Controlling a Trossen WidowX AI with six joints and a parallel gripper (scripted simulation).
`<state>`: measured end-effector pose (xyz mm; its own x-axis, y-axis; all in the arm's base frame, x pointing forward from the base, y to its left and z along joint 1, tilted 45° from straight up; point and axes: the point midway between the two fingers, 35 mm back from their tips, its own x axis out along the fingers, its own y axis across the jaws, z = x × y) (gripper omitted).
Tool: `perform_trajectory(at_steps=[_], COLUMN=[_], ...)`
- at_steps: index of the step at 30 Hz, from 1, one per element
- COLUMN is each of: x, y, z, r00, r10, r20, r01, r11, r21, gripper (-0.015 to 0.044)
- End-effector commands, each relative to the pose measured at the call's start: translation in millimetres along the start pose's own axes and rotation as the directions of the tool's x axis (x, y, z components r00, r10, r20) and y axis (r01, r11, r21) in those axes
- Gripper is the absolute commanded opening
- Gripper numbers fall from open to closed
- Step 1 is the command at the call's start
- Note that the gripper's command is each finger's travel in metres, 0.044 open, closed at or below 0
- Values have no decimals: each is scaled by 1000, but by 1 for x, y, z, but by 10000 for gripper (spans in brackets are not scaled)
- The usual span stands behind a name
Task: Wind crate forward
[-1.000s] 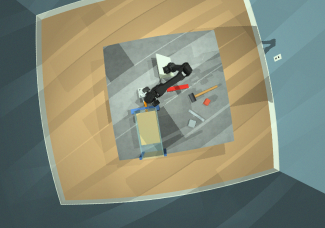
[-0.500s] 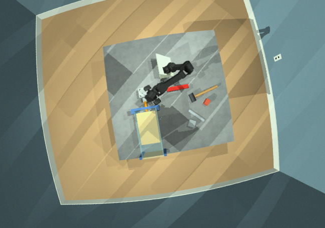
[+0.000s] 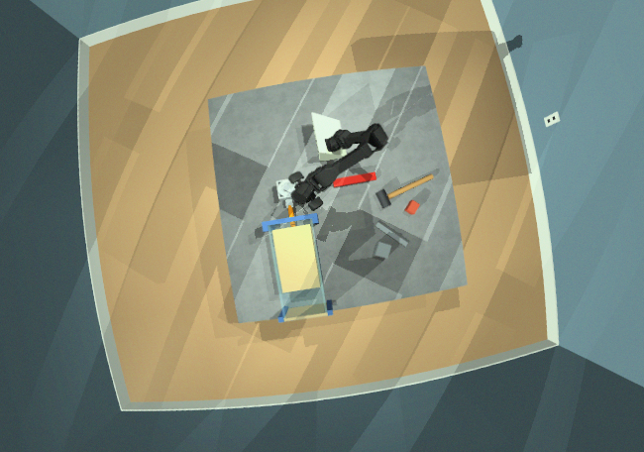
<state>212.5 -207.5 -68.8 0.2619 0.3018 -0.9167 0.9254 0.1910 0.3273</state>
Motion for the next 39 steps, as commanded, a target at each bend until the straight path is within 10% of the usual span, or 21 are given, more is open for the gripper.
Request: perform_trajectory(at_steps=[1, 39], x=[-2, -15], y=[-8, -40], z=[-13, -39], r00=[1000, 1000], r10=[-12, -15], r20=[-23, -24], r01=[12, 15], r11=[1000, 1000], r21=[7, 8], gripper=[0, 0])
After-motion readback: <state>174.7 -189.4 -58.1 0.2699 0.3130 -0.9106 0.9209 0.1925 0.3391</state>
